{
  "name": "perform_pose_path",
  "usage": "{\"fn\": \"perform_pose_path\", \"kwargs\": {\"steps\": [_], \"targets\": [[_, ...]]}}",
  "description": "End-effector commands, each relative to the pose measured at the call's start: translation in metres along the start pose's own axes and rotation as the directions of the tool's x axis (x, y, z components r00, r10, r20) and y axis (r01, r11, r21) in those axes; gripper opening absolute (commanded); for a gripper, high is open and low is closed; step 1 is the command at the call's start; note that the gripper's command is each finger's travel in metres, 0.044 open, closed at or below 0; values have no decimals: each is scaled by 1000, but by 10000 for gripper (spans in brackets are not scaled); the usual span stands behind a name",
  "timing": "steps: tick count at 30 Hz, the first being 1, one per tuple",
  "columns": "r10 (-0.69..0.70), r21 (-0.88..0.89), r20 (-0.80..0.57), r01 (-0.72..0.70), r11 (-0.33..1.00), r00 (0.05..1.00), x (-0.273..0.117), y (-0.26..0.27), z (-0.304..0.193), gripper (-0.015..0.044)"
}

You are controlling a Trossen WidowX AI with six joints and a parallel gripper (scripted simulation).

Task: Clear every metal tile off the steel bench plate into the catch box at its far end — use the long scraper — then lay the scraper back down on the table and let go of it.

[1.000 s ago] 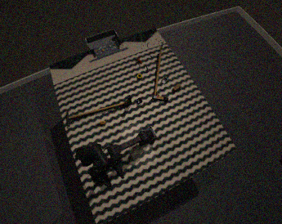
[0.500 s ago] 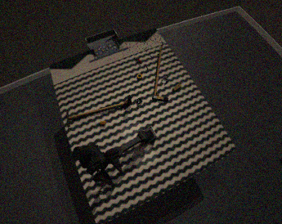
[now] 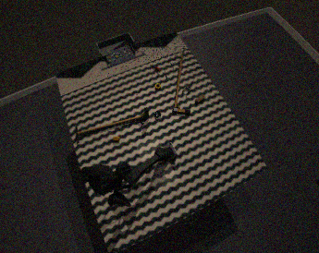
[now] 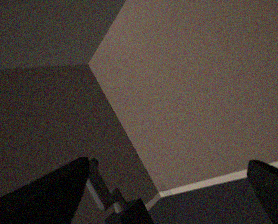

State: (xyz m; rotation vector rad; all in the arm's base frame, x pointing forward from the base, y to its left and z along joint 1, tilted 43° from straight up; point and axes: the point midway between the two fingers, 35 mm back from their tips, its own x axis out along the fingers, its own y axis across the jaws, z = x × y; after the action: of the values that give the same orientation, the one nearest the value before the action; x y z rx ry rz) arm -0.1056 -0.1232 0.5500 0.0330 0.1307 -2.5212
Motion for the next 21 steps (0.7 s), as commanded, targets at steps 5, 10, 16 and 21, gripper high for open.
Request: {"fn": "perform_pose_path", "kwargs": {"steps": [5,10,16,21], "targets": [[121,6,11,-121,993,993,-6,8,-2,440],[187,13,17,-188,982,982,-9,12,-3,440],[266,21,25,-267,964,964,-13,16,-4,440],[330,28,32,-331,943,943,-16,20,-5,440]]}}
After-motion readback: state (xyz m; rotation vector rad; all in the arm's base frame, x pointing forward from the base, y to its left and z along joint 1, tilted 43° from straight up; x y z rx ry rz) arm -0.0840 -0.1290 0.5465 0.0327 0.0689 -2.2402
